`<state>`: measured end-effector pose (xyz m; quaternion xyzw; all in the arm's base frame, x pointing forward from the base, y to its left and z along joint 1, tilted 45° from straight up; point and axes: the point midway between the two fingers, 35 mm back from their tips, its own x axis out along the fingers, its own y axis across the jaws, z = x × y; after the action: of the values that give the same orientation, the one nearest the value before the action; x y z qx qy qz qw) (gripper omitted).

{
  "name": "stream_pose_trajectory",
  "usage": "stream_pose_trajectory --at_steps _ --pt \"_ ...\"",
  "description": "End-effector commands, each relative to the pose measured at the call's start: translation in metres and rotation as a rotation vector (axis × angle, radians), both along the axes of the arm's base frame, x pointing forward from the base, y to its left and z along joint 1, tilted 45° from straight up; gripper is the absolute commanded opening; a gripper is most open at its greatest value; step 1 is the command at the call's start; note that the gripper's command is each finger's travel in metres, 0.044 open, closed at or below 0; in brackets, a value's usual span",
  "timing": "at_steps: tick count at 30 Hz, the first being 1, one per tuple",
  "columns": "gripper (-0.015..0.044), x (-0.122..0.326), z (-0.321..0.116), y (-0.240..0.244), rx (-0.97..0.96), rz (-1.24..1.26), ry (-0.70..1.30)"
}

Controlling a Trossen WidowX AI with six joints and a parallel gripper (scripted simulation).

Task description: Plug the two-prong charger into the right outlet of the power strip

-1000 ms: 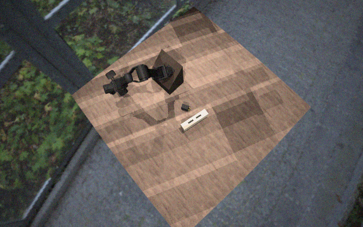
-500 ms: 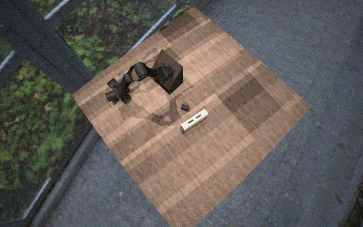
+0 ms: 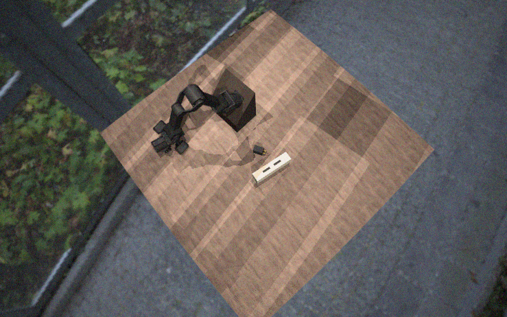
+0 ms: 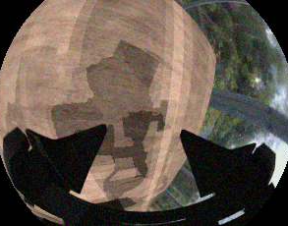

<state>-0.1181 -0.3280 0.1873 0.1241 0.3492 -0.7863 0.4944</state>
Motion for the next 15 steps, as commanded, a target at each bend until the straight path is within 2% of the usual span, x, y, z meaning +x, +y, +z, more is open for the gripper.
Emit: stream_pose_trajectory --at_steps 1,15 --pt "0.0440 0.018 0.000 -0.006 0.007 0.047 -0.006" --pt "0.0440 0.078 0.016 -0.028 -0.027 0.246 -0.023"
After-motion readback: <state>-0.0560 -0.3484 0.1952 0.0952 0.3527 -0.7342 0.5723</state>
